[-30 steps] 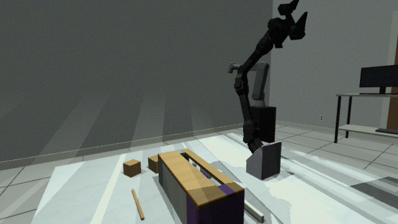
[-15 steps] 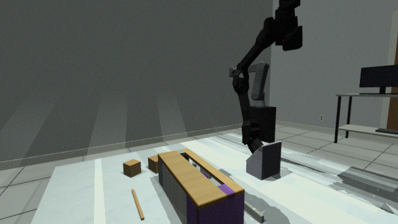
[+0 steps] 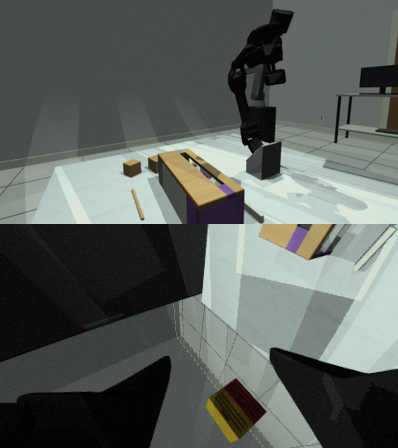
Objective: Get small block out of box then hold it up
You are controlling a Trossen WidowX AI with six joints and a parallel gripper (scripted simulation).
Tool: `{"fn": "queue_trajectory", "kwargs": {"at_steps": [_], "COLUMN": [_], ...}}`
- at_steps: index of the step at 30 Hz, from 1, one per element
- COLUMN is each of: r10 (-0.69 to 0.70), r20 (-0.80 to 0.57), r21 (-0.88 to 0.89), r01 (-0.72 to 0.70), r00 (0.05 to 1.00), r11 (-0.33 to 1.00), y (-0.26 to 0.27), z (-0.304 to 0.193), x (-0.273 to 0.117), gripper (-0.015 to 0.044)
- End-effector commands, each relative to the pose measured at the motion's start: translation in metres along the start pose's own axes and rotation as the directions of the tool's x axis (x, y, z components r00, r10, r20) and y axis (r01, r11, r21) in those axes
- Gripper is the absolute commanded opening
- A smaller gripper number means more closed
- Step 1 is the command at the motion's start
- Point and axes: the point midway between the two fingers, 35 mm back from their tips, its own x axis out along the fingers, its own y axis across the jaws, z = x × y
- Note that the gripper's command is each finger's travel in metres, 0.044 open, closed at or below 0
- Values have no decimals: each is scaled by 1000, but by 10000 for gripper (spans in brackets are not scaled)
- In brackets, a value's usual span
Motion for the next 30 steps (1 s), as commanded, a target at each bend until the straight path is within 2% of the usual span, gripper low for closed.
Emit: {"fn": "queue_trajectory", "kwargs": {"at_steps": [1,5,8,13,16,30], "r10": [-189,-377,-521,-741,-823,-832], "r20": [93,177,231,292,306,306], "r21": [75,181,274,440,514,524], "r01": [182,346,459,603,645,647], "r00": [978,909,822,604,478,463], "r11": [980,921,845,665,565,553], "y": [-32,-69,-103,-166,-196,-206], "z": [31,68,98,148,170,175], "x": [53,95,121,151,158,165], "gripper": [400,400,400,400,400,400]}}
